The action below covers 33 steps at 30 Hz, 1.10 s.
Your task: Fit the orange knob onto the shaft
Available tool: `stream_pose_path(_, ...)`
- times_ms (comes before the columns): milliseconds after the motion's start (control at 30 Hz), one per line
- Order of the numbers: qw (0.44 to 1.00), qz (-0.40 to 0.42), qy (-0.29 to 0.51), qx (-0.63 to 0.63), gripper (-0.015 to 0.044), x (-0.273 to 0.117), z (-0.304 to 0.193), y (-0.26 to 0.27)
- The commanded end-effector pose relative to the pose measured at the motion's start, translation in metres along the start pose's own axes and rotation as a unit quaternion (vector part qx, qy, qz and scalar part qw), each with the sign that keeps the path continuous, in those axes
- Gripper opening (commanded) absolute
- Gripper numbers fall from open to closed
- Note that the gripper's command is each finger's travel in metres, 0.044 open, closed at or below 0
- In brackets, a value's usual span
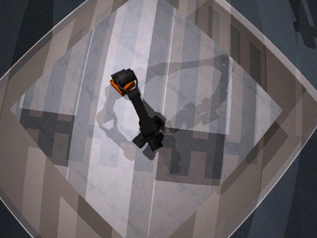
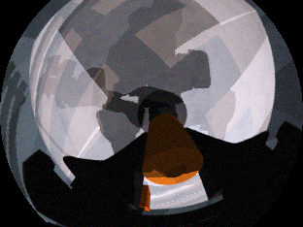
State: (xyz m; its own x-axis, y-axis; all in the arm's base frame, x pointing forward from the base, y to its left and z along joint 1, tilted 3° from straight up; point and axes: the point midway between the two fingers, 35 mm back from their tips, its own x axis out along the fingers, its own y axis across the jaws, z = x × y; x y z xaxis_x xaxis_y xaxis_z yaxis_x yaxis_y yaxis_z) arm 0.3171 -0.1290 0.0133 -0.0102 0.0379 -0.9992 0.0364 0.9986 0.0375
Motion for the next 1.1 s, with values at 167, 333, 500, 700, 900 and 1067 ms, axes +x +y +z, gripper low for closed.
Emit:
stream_pose_path(167, 0.984, -0.003, -0.004, 0.177, 0.0000, -0.0061, -0.0010, 0.0013)
stream_pose_path(333, 0.984, -0.003, -0.004, 0.177, 0.0000, -0.0063, -0.0002, 0.0011)
stream_pose_path(500, 0.984, -0.003, -0.005, 0.177, 0.0000, -0.0064, 0.0014, 0.0000)
stream_pose_path(700, 0.984, -0.003, -0.005, 0.177, 0.0000, -0.0045, 0.0048, -0.0027)
stream_pose_path(900, 0.984, -0.003, -0.005, 0.177, 0.0000, -0.0026, 0.0039, -0.0023)
stream_pose_path(1067, 0.984, -0.003, -0.005, 0.177, 0.0000, -0.0013, 0.0034, -0.0019)
